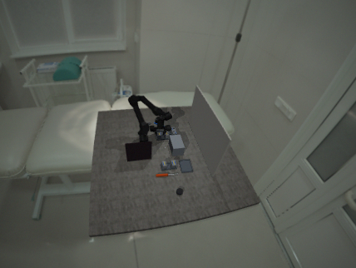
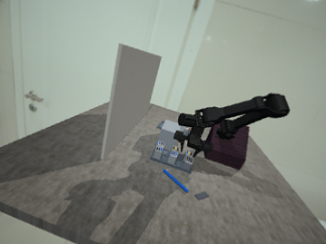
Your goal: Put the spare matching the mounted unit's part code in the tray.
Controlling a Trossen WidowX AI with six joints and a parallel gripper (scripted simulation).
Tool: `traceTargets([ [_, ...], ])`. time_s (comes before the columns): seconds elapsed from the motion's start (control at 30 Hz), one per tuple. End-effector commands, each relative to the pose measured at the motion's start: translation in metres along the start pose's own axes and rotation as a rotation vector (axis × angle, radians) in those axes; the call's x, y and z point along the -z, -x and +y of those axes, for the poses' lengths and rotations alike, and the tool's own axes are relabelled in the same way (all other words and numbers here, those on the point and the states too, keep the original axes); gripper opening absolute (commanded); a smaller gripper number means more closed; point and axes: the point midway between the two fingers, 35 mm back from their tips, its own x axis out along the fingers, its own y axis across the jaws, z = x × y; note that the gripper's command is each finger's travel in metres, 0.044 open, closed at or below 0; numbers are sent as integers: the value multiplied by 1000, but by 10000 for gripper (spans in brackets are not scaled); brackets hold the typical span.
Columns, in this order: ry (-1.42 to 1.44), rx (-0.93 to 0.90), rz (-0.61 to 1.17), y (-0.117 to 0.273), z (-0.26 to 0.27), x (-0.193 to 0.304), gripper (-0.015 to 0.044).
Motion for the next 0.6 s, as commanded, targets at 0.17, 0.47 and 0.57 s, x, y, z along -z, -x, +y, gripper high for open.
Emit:
traceTargets([
  [0.17,-12,-5,-1,-16,4,1,300],
  [0.47,-13,-5,-6,-22,6,0,300],
  [0.57,-13,-5,-6,-22,6,0,300],
])
